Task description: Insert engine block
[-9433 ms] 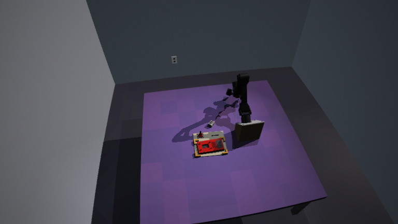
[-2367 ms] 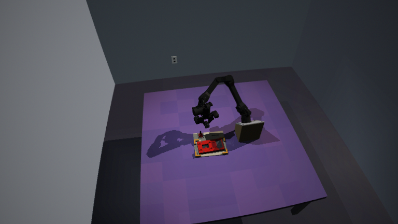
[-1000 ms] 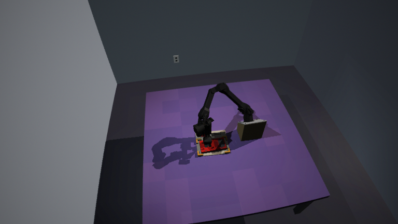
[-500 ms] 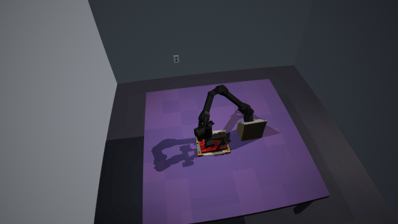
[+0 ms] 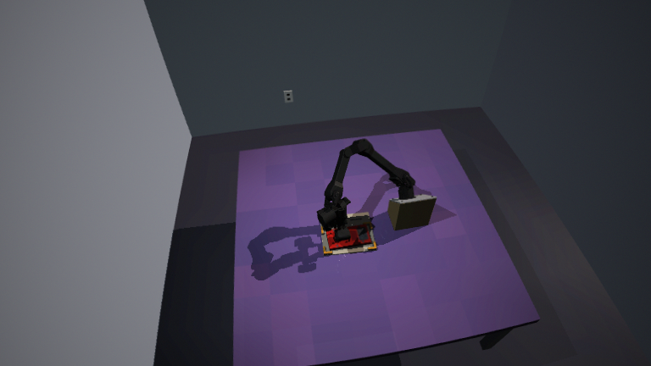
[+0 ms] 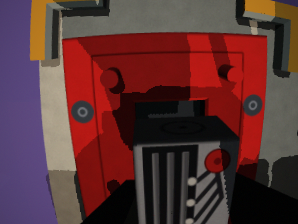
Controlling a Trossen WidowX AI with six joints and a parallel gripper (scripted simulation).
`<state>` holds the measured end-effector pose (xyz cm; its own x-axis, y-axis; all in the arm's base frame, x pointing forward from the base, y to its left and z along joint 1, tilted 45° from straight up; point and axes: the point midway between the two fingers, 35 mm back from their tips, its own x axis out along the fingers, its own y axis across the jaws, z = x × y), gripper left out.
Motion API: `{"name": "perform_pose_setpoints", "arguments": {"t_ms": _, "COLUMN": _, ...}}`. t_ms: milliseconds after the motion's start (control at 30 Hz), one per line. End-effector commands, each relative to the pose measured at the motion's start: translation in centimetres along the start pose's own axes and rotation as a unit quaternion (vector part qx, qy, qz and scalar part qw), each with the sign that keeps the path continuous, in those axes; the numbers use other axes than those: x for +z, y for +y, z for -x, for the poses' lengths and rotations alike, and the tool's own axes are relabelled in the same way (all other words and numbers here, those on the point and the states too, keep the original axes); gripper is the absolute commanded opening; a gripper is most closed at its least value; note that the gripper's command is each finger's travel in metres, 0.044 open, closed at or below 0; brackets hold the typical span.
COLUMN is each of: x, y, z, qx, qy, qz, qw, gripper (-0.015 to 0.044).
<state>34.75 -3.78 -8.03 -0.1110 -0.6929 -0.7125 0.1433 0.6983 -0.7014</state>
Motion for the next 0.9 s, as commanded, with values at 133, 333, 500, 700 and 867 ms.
{"name": "perform_pose_setpoints", "arguments": {"t_ms": 133, "x": 0.01, "y": 0.06, "z": 0.01, "qx": 0.001, "qy": 0.0, "qz": -0.005, "qw": 1.0, "gripper": 0.016}}
{"name": "perform_pose_setpoints", "arguments": {"t_ms": 333, "x": 0.04, "y": 0.08, "z": 0.01, "qx": 0.001, "qy": 0.0, "qz": -0.008, "qw": 1.0, "gripper": 0.016}}
{"name": "perform_pose_setpoints", "arguments": {"t_ms": 500, "x": 0.04, "y": 0.08, "z": 0.01, "qx": 0.001, "qy": 0.0, "qz": -0.008, "qw": 1.0, "gripper": 0.016}}
{"name": "perform_pose_setpoints", "arguments": {"t_ms": 700, "x": 0.03, "y": 0.06, "z": 0.02, "qx": 0.001, "qy": 0.0, "qz": 0.008, "qw": 1.0, "gripper": 0.016}}
{"name": "perform_pose_setpoints", "arguments": {"t_ms": 867, "x": 0.03, "y": 0.05, "z": -0.15, "qx": 0.001, "qy": 0.0, "qz": 0.011, "qw": 1.0, "gripper": 0.016}}
